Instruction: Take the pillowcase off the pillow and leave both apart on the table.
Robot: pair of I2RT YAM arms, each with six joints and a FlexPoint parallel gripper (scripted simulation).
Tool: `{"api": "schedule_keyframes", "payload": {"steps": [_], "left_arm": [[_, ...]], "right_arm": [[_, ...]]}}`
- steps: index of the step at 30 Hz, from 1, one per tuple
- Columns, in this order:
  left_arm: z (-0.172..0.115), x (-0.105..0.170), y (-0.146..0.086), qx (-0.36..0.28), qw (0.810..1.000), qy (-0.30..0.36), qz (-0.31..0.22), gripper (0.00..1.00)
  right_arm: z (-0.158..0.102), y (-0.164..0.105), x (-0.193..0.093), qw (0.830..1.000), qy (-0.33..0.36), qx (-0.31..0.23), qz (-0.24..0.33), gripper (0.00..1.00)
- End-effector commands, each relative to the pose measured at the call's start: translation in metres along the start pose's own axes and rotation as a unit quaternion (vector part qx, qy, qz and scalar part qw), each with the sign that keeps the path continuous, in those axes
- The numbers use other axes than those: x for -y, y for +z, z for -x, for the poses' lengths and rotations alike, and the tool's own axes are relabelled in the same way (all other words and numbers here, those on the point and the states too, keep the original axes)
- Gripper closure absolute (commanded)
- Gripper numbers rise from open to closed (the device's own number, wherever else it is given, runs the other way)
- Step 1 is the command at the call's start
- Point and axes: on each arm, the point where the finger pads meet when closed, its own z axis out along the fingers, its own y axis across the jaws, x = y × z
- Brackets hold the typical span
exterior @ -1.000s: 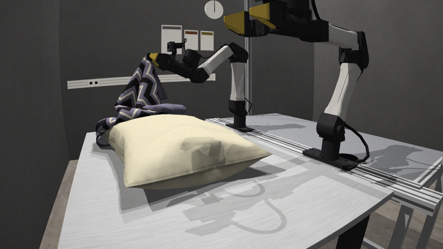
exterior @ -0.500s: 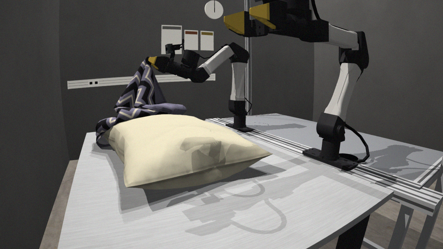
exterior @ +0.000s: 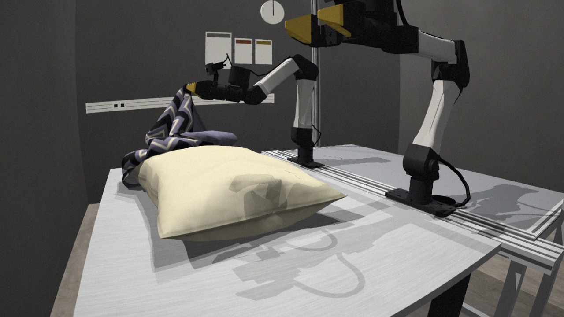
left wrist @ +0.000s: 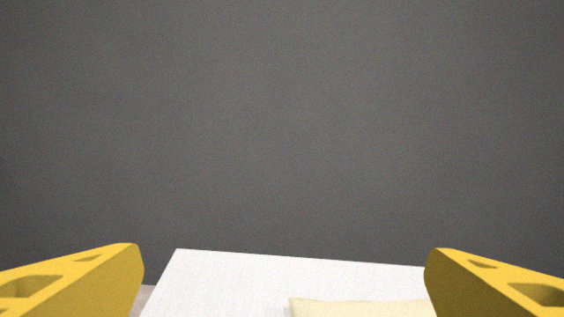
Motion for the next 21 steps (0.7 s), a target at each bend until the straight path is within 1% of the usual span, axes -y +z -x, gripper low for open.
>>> {"api": "schedule_keyframes", "payload": {"steps": [1, 5, 7, 8, 10, 16, 18, 19, 21], "left_arm": [[0.019, 0.005, -0.008, 0.021, 1.0, 0.003, -0.006, 0.0], [0.019, 0.005, -0.008, 0.021, 1.0, 0.003, -0.006, 0.0], [0.019, 0.005, -0.008, 0.021, 1.0, 0.003, -0.006, 0.0], [0.019, 0.005, -0.008, 0.021, 1.0, 0.003, -0.006, 0.0], [0.019, 0.005, -0.008, 0.021, 1.0, 0.003, -0.006, 0.0], [0.019, 0.005, -0.008, 0.021, 1.0, 0.003, -0.006, 0.0], [0.019, 0.005, -0.008, 0.021, 1.0, 0.003, -0.006, 0.0], [0.019, 0.005, -0.008, 0.021, 1.0, 0.003, -0.006, 0.0], [0.019, 0.005, -0.008, 0.021, 1.0, 0.003, -0.006, 0.0]], "right_arm": [[-0.017, -0.008, 0.011, 0.999, -0.006, -0.042, -0.014, 1.0], [-0.029, -0.012, 0.016, 0.998, -0.006, -0.068, -0.015, 1.0], [-0.029, -0.012, 0.016, 0.998, -0.006, -0.068, -0.015, 1.0], [-0.04, -0.009, 0.018, 0.996, -0.006, -0.083, -0.018, 1.0], [-0.035, -0.016, 0.023, 0.996, -0.007, -0.083, -0.025, 1.0], [-0.051, -0.02, 0.033, 0.993, -0.007, -0.113, -0.037, 1.0], [-0.049, -0.021, 0.034, 0.993, -0.007, -0.11, -0.036, 1.0], [-0.041, -0.021, 0.027, 0.995, -0.006, -0.099, -0.027, 1.0], [-0.055, -0.019, 0.027, 0.993, -0.005, -0.113, -0.03, 1.0]]}}
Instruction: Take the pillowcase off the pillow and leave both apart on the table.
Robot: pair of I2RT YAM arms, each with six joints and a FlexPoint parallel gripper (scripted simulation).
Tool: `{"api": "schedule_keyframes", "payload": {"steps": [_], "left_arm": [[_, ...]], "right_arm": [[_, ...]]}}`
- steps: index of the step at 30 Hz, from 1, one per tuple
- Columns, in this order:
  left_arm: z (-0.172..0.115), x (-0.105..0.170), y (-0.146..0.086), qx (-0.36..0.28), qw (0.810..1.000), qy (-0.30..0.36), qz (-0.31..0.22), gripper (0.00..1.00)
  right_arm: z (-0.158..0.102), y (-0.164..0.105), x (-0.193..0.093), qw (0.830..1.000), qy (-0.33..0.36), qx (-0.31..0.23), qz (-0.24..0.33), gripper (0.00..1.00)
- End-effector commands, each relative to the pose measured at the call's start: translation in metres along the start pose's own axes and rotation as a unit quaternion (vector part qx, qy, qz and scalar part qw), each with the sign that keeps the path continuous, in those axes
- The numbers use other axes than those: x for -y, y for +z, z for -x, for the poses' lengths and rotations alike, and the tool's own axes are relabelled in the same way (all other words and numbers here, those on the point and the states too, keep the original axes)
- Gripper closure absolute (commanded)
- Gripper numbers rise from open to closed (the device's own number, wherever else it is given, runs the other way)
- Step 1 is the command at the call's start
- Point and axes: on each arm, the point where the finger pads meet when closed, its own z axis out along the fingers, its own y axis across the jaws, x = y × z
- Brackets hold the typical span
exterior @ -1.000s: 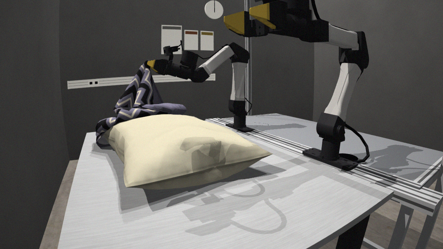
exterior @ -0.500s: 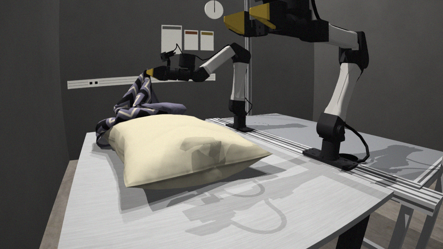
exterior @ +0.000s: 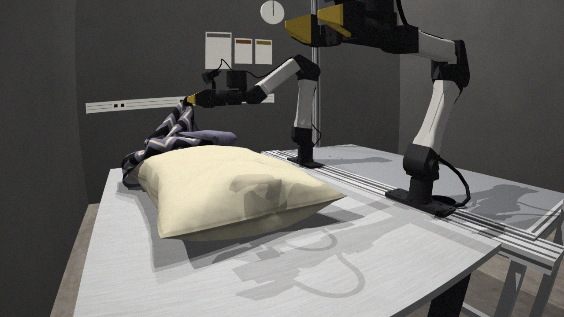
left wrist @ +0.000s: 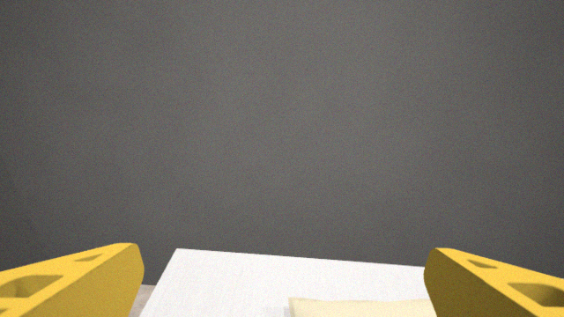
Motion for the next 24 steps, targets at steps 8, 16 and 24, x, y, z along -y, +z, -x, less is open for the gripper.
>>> {"api": "schedule_keyframes", "payload": {"steps": [8, 16, 24], "left_arm": [[0.019, 0.005, -0.008, 0.021, 1.0, 0.003, -0.006, 0.0], [0.019, 0.005, -0.008, 0.021, 1.0, 0.003, -0.006, 0.0], [0.019, 0.005, -0.008, 0.021, 1.0, 0.003, -0.006, 0.0]], "right_arm": [[-0.024, 0.005, 0.012, 1.0, -0.004, -0.007, -0.014, 1.0], [-0.044, 0.009, 0.028, 1.0, -0.004, 0.001, -0.029, 1.0], [-0.062, 0.01, 0.039, 0.999, -0.004, 0.0, -0.041, 1.0]]}}
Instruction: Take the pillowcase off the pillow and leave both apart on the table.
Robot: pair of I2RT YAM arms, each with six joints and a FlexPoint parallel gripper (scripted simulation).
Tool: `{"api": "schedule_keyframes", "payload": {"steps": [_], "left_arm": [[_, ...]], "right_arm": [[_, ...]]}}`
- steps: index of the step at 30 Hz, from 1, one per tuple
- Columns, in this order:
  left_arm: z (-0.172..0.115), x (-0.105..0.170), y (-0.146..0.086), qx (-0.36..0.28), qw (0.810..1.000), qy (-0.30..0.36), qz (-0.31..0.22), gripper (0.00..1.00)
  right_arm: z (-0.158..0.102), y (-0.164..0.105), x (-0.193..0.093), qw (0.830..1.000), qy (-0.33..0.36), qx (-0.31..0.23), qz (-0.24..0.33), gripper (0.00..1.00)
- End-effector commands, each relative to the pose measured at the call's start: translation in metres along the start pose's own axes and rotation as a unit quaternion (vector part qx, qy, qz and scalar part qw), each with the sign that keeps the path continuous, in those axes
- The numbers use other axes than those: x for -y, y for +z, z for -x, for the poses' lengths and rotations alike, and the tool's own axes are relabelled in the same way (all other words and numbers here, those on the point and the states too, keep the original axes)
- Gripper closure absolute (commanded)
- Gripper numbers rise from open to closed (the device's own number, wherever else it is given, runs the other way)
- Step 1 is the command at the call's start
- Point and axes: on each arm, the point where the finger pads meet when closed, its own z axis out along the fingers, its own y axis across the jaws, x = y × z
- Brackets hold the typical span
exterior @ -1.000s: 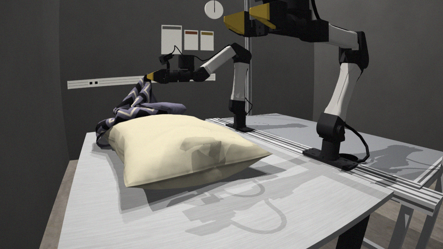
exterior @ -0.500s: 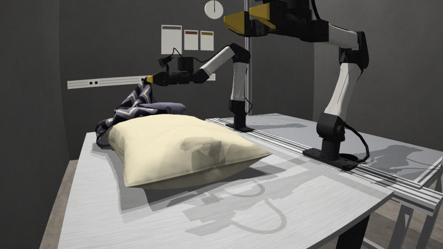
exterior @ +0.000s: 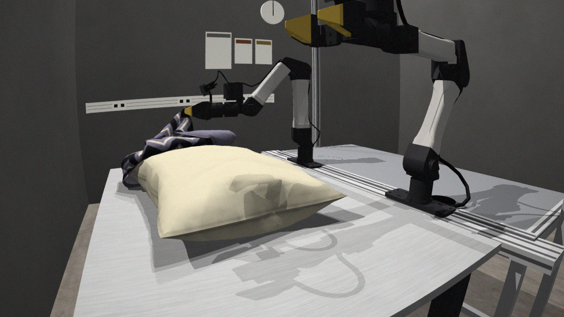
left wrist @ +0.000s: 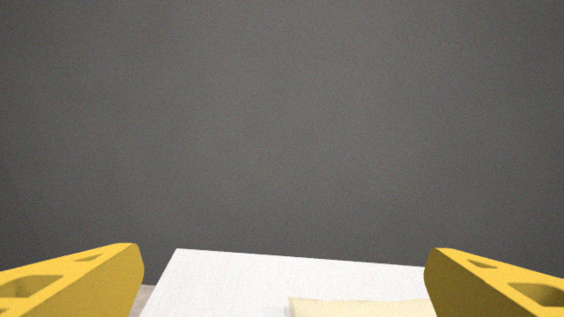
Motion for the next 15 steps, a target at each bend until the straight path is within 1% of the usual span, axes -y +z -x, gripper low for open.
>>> {"api": "schedule_keyframes", "payload": {"steps": [1, 8, 11, 14, 15], "left_arm": [[0.019, 0.005, -0.008, 0.021, 1.0, 0.003, -0.006, 0.0], [0.019, 0.005, -0.008, 0.021, 1.0, 0.003, -0.006, 0.0], [0.019, 0.005, -0.008, 0.021, 1.0, 0.003, -0.006, 0.0], [0.019, 0.005, -0.008, 0.021, 1.0, 0.003, -0.006, 0.0], [0.019, 0.005, -0.008, 0.021, 1.0, 0.003, -0.006, 0.0]], "right_arm": [[-0.022, 0.001, 0.008, 1.0, -0.004, -0.006, -0.007, 1.0], [-0.043, 0.0, 0.025, 1.0, -0.004, -0.007, -0.026, 1.0], [-0.046, 0.0, 0.025, 1.0, -0.004, -0.004, -0.025, 1.0], [-0.043, 0.002, 0.026, 1.0, -0.003, 0.0, -0.026, 1.0], [-0.052, -0.001, 0.029, 1.0, -0.003, -0.011, -0.029, 1.0]]}}
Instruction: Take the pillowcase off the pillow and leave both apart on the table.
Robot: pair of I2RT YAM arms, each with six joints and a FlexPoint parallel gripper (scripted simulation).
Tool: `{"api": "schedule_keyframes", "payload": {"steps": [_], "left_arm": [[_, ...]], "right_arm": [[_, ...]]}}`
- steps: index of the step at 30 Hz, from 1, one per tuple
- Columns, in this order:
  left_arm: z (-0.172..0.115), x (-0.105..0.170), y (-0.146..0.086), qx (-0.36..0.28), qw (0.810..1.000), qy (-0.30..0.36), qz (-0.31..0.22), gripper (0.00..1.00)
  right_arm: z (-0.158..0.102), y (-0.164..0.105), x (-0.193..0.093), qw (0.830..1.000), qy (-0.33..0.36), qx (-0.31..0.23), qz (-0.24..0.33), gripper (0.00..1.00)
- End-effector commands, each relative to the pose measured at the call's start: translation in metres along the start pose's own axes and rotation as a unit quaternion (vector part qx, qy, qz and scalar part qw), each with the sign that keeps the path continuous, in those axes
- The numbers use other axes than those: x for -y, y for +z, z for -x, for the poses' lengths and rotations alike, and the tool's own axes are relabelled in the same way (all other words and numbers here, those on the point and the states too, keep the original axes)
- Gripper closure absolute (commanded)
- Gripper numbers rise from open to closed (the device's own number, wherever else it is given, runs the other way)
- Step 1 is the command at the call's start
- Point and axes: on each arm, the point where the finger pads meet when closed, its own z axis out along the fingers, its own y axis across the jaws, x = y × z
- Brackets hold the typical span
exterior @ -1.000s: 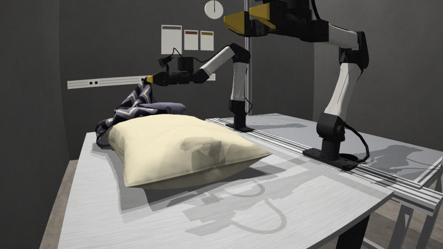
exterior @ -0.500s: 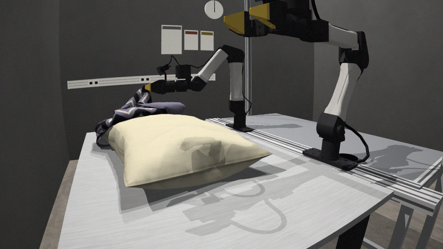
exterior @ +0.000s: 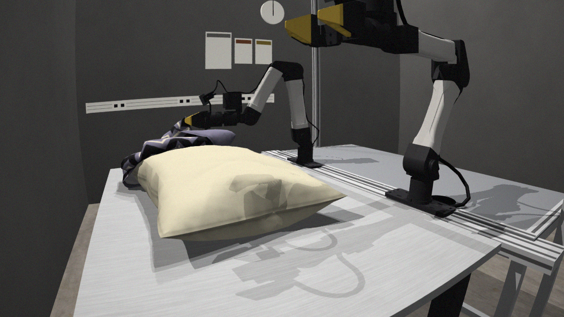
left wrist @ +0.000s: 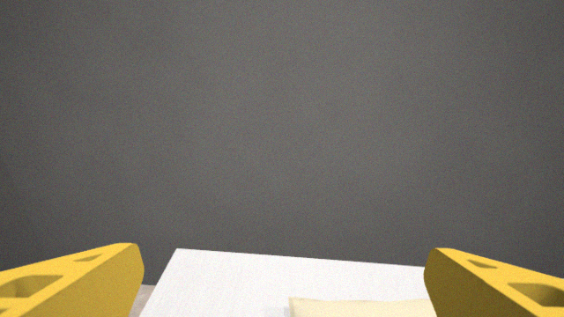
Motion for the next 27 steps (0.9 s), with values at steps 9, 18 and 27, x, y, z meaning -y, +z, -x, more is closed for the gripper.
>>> {"api": "schedule_keyframes", "payload": {"steps": [9, 18, 27], "left_arm": [[0.019, 0.005, -0.008, 0.021, 1.0, 0.003, -0.006, 0.0], [0.019, 0.005, -0.008, 0.021, 1.0, 0.003, -0.006, 0.0], [0.019, 0.005, -0.008, 0.021, 1.0, 0.003, -0.006, 0.0]], "right_arm": [[-0.019, 0.004, -0.004, 1.0, -0.002, -0.026, 0.004, 1.0], [-0.013, 0.006, 0.0, 1.0, -0.001, -0.019, 0.001, 1.0], [0.009, 0.0, 0.001, 1.0, -0.001, 0.005, 0.001, 1.0]]}}
